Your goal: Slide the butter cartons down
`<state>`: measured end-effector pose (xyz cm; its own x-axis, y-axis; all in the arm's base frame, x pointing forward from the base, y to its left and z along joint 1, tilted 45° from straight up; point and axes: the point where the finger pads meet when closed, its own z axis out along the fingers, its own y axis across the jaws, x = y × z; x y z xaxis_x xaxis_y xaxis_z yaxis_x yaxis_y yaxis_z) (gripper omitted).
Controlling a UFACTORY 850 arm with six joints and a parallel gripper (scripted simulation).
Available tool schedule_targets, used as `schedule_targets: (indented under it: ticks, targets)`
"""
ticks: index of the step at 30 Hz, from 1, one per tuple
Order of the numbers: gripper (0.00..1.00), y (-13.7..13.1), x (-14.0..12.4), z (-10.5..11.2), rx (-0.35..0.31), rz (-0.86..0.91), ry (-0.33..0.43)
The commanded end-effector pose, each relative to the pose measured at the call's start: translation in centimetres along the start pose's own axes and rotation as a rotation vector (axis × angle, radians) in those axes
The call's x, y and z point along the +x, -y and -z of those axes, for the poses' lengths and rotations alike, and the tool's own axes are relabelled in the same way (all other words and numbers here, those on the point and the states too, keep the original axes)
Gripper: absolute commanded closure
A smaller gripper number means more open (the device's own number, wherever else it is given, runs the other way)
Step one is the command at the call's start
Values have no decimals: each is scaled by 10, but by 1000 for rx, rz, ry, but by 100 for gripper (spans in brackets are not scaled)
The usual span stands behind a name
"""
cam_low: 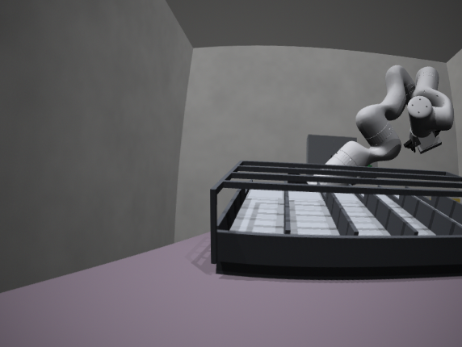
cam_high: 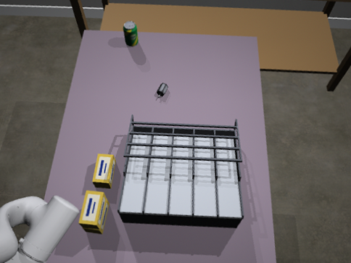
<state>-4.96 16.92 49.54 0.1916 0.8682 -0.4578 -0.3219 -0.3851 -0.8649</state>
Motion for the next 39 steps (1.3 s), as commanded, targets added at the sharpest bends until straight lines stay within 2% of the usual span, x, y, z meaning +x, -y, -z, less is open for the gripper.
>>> schedule_targets:
  ticks: [1, 17, 18, 21, 24, 32, 34, 35, 37, 39]
  targets:
    - [0, 0, 0, 0, 0, 1, 0]
    - [0, 0, 0, 0, 0, 1, 0]
    - [0, 25, 23, 69, 253, -48, -106]
    - [0, 28, 26, 75, 280, -53, -119]
    - [0, 39, 37, 106, 401, -76, -169]
    - [0, 48, 56, 187, 409, -78, -171]
    - [0, 48, 56, 187, 409, -78, -171]
    - [0, 50, 67, 226, 647, -134, -298]
    - [0, 49, 70, 242, 667, -138, -305]
    - [0, 48, 73, 264, 746, -155, -342]
